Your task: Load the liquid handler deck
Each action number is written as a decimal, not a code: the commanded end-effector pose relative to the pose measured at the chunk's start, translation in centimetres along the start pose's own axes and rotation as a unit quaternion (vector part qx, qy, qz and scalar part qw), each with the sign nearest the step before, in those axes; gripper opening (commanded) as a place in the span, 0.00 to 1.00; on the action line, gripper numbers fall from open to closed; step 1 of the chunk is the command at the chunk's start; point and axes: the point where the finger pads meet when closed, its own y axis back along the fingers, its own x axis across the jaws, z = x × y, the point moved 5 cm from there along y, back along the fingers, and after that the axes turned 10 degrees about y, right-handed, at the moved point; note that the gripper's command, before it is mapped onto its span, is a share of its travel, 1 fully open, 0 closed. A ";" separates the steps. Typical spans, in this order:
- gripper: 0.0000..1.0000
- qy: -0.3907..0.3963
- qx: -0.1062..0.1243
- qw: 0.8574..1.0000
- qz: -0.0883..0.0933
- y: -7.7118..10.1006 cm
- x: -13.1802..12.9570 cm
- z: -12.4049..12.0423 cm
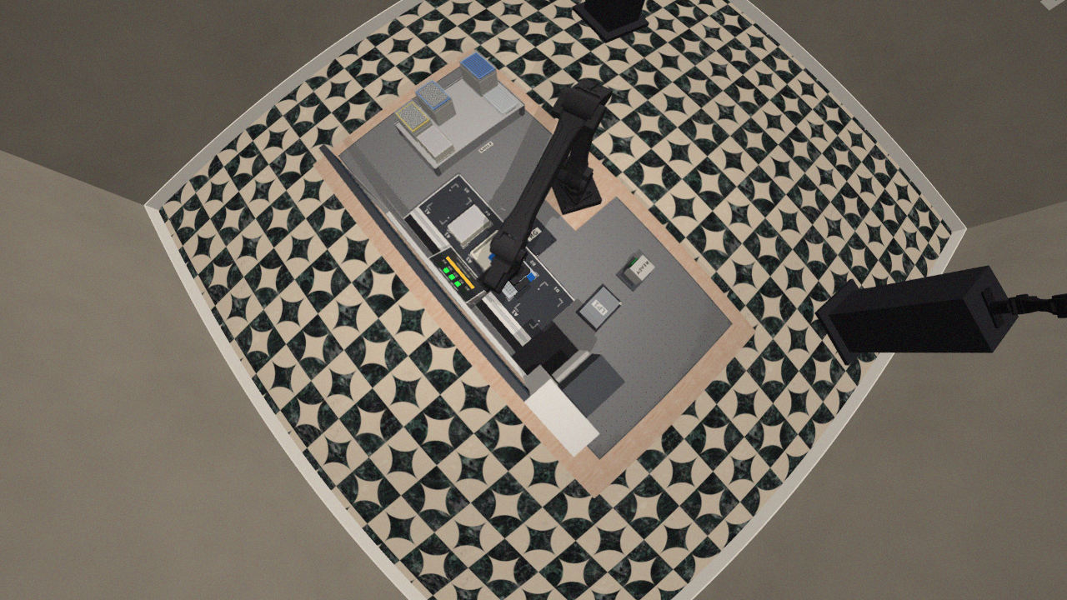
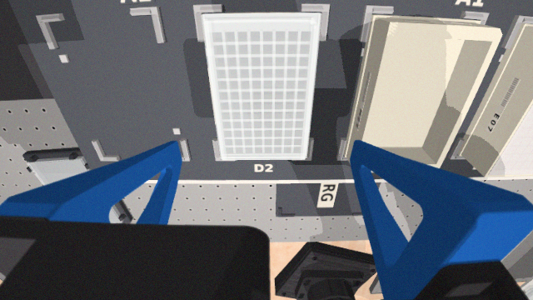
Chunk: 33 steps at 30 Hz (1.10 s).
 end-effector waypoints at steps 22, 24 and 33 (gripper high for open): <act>1.00 0.003 -0.027 1.000 0.006 5.8 0.8 1.1; 1.00 0.001 -0.036 0.999 0.008 6.9 0.7 1.1; 1.00 0.002 -0.034 0.999 0.007 8.3 0.7 0.9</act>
